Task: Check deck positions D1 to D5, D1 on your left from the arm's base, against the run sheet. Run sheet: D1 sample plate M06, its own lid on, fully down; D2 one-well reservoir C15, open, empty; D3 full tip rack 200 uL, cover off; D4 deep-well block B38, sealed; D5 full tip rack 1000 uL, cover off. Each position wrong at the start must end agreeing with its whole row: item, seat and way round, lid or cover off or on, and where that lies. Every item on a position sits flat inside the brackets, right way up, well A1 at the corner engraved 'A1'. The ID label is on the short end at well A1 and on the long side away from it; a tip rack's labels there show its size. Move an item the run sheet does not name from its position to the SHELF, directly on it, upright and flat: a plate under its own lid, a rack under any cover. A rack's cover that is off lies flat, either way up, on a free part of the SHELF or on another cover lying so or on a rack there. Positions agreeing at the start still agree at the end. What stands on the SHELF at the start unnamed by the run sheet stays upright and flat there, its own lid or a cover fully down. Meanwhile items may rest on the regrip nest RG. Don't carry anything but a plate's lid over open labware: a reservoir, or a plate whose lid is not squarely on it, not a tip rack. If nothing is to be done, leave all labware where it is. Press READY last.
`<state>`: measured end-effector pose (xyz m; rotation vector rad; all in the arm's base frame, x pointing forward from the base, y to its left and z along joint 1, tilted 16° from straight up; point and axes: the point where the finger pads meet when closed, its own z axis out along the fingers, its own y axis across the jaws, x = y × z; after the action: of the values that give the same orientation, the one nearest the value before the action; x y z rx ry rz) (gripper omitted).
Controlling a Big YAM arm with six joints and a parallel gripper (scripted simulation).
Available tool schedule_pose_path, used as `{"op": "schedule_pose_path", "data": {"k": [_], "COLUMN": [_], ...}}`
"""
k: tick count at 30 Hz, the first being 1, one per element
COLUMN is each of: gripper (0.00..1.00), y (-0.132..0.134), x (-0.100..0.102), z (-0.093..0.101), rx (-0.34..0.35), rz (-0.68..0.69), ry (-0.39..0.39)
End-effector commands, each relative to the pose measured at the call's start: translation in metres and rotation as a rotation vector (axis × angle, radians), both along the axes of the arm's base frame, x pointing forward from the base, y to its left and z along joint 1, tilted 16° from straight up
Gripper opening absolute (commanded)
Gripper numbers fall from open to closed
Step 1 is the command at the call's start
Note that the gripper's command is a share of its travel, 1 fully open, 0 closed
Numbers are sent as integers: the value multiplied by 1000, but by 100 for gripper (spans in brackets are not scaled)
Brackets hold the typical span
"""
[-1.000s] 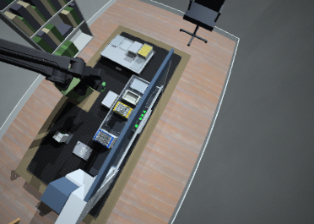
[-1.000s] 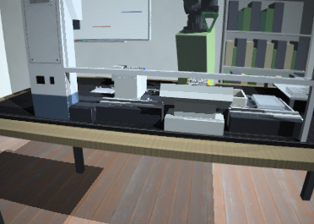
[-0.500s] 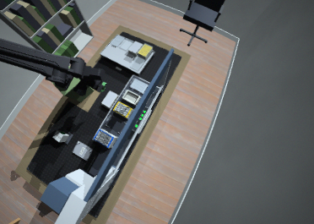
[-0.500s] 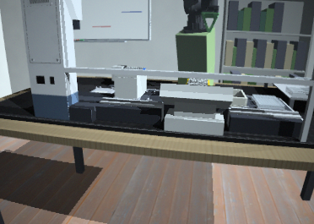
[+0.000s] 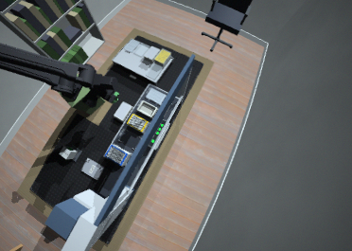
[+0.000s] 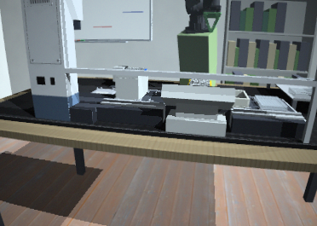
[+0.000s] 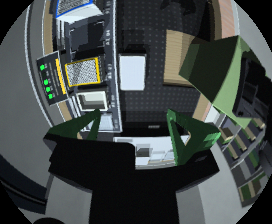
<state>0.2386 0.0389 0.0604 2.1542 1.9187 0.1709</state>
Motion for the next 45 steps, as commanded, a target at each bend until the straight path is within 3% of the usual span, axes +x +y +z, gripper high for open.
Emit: {"op": "schedule_pose_path", "data": {"k": [1, 45], "gripper": [100, 100], "y": [8, 8], "x": [22, 23], "z": [28, 25], "rx": [3, -206], "rz": [64, 756], "ry": [-68, 17]}}
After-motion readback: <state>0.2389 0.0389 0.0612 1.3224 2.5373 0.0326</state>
